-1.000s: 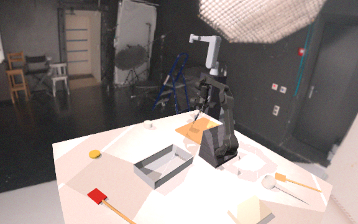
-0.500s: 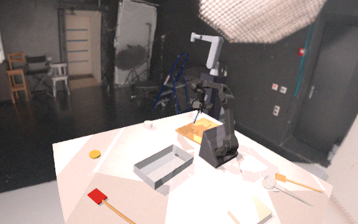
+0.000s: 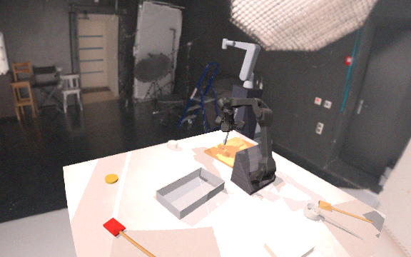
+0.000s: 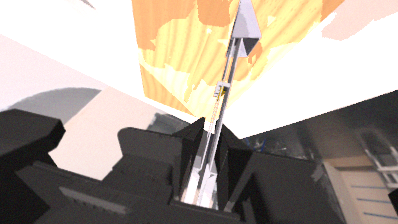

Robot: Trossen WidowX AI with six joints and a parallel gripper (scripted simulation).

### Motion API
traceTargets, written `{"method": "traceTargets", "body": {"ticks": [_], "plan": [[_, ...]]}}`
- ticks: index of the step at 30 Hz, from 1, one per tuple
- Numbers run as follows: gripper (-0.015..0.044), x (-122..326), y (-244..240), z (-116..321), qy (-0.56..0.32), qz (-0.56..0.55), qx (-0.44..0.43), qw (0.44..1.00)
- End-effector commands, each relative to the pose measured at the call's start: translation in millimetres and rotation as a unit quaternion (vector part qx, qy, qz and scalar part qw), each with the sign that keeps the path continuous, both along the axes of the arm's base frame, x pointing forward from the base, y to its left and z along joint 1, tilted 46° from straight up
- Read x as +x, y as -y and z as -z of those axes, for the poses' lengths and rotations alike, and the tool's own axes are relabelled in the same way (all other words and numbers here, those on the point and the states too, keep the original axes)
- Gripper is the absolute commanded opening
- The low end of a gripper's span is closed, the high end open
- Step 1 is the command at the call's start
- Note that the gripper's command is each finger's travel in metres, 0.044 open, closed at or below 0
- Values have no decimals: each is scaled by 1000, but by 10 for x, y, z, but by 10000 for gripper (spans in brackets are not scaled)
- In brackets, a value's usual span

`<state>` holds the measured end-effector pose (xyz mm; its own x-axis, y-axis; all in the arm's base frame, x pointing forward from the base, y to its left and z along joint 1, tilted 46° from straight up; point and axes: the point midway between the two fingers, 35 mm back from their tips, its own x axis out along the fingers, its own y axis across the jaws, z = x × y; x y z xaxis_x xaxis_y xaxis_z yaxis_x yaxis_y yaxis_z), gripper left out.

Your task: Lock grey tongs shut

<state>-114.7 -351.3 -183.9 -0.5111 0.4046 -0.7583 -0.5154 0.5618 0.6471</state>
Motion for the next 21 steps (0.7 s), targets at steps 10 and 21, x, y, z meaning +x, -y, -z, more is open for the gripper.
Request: {"method": "traceTargets", "body": {"ticks": [10, 21], "plan": [[-150, 61, 34, -48, -64, -75, -59, 993], [-150, 122, -20, -128, -118, -125, -104, 980]]}}
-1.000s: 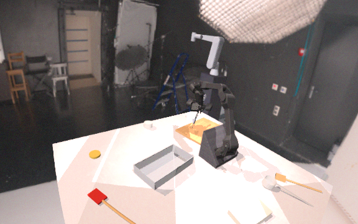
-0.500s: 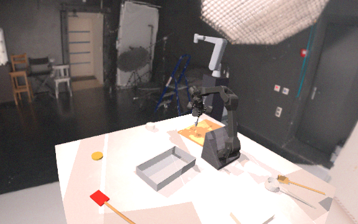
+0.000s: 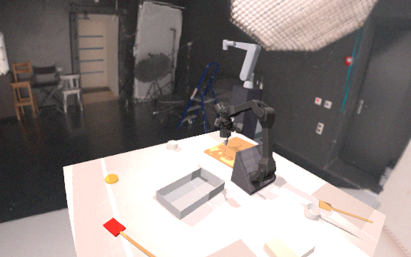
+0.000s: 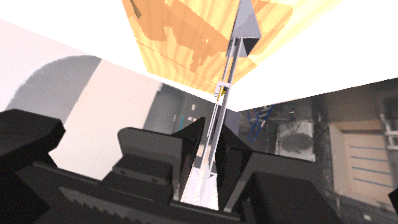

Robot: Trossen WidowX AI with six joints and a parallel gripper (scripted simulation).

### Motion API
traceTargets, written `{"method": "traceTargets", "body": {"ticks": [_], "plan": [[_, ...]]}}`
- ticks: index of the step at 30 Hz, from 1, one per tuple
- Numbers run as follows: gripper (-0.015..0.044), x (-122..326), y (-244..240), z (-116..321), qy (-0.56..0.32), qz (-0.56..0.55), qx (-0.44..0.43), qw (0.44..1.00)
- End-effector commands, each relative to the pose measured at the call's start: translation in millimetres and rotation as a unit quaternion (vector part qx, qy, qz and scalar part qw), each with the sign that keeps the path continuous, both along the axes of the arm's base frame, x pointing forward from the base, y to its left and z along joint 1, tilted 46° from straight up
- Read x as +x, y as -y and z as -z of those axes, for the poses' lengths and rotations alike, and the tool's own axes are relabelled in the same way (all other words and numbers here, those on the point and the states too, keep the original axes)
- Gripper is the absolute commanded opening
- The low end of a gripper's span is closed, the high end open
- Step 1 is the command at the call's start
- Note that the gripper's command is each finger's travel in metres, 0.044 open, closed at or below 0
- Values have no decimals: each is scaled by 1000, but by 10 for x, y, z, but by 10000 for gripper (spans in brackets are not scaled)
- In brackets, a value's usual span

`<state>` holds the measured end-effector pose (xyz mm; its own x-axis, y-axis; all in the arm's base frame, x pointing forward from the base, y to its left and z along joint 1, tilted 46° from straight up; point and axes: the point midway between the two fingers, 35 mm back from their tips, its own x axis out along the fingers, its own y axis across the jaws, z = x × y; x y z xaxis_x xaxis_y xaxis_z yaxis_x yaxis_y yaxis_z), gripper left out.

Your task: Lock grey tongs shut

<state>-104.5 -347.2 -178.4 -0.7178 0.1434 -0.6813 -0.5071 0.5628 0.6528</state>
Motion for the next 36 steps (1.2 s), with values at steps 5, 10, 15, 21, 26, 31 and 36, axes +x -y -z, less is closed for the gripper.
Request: {"method": "traceTargets", "body": {"ticks": [5, 10, 15, 21, 26, 31, 36], "plan": [[-150, 49, -20, -133, -42, -38, -40, 998], [-150, 79, -72, -206, -67, -57, -61, 994], [-150, 108, -136, -293, -92, -75, -83, 989], [-150, 133, -203, -381, -114, -89, -103, 984], [-150, 133, -203, -381, -114, -89, -103, 984], [-150, 133, -203, -381, -114, -89, -103, 984], [-150, 133, -203, -381, -114, -89, -103, 984]]}}
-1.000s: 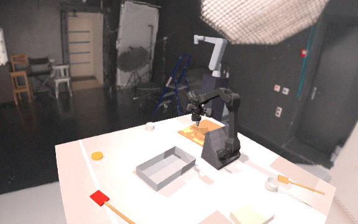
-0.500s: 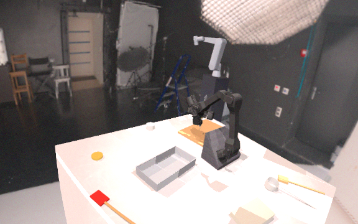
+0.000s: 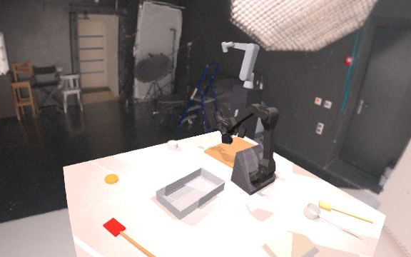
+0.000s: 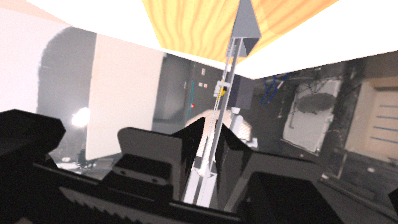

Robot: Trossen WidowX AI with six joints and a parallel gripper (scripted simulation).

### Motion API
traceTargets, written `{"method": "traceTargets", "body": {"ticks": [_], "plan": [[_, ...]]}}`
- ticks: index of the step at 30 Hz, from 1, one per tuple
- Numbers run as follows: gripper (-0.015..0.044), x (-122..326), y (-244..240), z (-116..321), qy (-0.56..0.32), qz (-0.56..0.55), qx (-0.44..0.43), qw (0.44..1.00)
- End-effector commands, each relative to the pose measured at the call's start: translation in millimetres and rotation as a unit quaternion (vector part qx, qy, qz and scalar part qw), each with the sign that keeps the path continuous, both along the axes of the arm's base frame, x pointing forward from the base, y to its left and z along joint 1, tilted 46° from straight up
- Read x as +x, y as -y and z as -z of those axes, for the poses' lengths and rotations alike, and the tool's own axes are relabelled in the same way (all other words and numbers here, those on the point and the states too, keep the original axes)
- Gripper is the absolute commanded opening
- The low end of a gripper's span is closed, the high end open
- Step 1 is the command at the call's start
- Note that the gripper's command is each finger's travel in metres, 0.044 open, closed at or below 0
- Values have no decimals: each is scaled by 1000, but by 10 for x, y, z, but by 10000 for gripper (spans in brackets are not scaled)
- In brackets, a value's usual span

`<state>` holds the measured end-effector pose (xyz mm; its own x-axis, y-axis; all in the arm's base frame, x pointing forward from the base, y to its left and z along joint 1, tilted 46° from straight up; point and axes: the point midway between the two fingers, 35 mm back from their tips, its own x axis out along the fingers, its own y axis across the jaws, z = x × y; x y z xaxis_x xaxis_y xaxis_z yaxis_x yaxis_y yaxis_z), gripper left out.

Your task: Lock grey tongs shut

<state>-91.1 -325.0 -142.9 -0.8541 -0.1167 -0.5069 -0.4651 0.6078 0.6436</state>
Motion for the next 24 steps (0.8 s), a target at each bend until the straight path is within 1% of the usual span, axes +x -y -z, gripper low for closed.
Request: {"method": "traceTargets", "body": {"ticks": [1, 24], "plan": [[-150, -1, 19, -26, -3, -2, -3, 1000], [-150, -4, 27, -16, -1, 0, -1, 1000]]}}
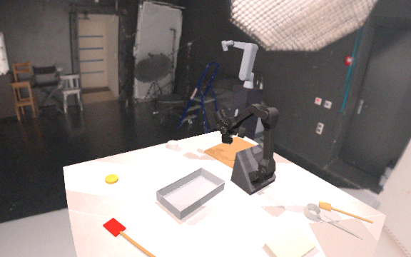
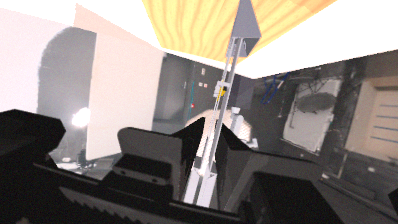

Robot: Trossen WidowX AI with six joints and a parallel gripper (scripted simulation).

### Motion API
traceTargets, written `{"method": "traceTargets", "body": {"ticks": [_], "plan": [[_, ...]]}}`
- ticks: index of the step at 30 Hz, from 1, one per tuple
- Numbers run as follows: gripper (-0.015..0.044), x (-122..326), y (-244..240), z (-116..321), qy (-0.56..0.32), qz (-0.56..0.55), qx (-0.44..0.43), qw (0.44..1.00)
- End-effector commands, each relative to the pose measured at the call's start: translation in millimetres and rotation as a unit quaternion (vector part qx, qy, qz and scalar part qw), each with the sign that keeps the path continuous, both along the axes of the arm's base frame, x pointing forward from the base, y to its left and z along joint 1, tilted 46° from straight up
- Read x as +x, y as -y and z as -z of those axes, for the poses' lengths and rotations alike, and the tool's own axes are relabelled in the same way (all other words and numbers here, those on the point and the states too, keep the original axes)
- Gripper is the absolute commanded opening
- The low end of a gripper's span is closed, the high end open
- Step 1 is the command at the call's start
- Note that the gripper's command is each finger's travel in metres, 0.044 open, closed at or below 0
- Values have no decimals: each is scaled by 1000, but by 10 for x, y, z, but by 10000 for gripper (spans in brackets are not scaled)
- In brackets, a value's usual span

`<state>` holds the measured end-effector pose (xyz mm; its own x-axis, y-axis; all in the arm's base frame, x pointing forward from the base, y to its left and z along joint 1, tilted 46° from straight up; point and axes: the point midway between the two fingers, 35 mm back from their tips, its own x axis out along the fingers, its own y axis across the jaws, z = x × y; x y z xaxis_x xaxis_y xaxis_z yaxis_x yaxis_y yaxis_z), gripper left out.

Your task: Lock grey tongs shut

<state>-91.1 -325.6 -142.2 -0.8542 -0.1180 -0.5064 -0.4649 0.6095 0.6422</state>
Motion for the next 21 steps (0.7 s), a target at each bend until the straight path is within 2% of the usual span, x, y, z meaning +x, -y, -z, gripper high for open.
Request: {"method": "traceTargets", "body": {"ticks": [1, 21], "plan": [[-150, -7, 28, 1, 2, 2, 3, 1000], [-150, -122, 245, 293, 98, 75, 84, 989]]}}
